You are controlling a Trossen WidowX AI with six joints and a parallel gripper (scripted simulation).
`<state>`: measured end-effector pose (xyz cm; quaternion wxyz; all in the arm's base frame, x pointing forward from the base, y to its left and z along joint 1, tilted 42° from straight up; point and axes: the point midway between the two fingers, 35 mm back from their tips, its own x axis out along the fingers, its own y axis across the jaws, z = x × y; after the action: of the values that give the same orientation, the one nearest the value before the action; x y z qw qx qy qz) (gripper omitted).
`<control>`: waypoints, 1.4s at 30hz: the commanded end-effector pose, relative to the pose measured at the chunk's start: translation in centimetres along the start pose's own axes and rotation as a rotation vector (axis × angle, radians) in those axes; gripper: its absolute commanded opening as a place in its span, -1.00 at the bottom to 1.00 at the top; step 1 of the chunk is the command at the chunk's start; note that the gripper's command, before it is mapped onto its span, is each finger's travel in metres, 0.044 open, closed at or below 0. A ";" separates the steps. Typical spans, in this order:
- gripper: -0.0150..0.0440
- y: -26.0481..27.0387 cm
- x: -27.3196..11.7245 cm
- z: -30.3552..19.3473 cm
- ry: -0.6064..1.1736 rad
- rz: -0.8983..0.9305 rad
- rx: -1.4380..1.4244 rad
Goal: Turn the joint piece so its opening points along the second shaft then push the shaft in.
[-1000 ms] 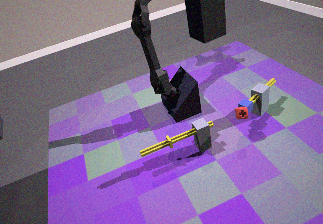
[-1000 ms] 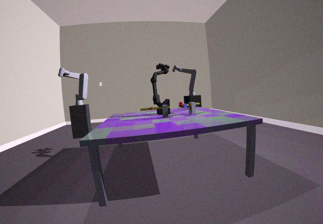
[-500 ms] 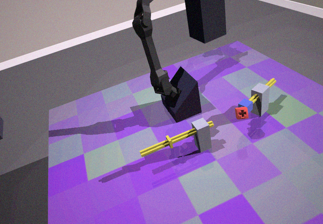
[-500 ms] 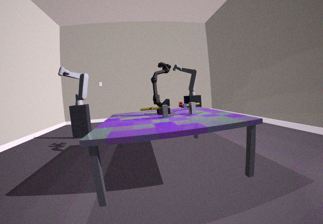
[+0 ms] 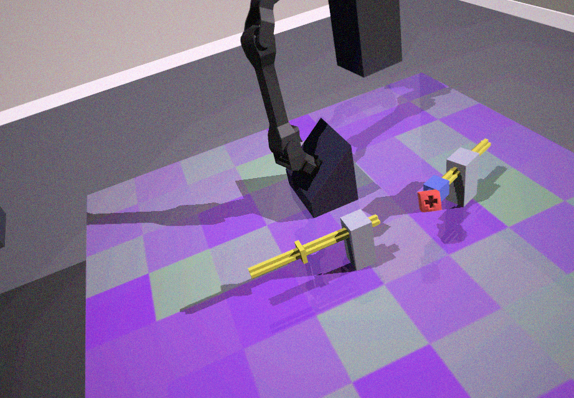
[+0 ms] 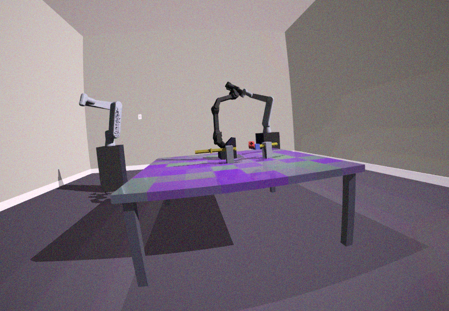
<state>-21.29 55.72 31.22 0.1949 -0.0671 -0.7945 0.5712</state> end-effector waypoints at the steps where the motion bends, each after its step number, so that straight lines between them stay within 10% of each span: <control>1: 1.00 0.9 -1.5 -2.1 0.079 0.032 0.100; 42: 1.00 9.7 -24.2 -15.5 0.969 0.129 0.898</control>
<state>3.50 64.78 21.77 0.4823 -0.2648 -0.3344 0.7651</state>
